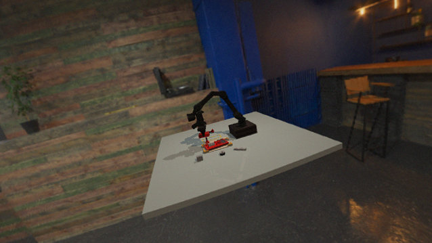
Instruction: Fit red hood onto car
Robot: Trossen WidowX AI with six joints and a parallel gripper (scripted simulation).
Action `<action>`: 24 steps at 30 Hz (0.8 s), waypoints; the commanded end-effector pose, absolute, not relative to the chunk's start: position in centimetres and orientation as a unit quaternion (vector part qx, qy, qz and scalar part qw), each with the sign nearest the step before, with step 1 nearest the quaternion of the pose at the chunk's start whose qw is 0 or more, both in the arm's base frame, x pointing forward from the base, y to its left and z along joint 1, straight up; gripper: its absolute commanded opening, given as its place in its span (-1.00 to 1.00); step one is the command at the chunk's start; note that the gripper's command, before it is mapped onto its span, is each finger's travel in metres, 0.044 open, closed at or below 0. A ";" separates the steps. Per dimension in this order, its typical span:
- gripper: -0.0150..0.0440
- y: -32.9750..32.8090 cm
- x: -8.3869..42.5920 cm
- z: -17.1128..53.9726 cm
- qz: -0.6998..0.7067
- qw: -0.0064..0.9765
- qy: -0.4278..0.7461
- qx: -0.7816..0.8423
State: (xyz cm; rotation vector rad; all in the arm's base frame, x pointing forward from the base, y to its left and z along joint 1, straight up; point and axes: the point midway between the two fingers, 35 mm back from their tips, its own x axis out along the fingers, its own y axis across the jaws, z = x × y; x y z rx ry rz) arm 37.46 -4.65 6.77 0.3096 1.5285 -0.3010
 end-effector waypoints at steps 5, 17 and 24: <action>-0.49 -1.6 37.0 7.0 -0.095 0.710 0.691 0.098; -0.49 2.9 35.9 6.9 -0.034 0.716 0.696 0.037; -0.49 4.1 35.4 6.9 -0.016 0.717 0.697 0.019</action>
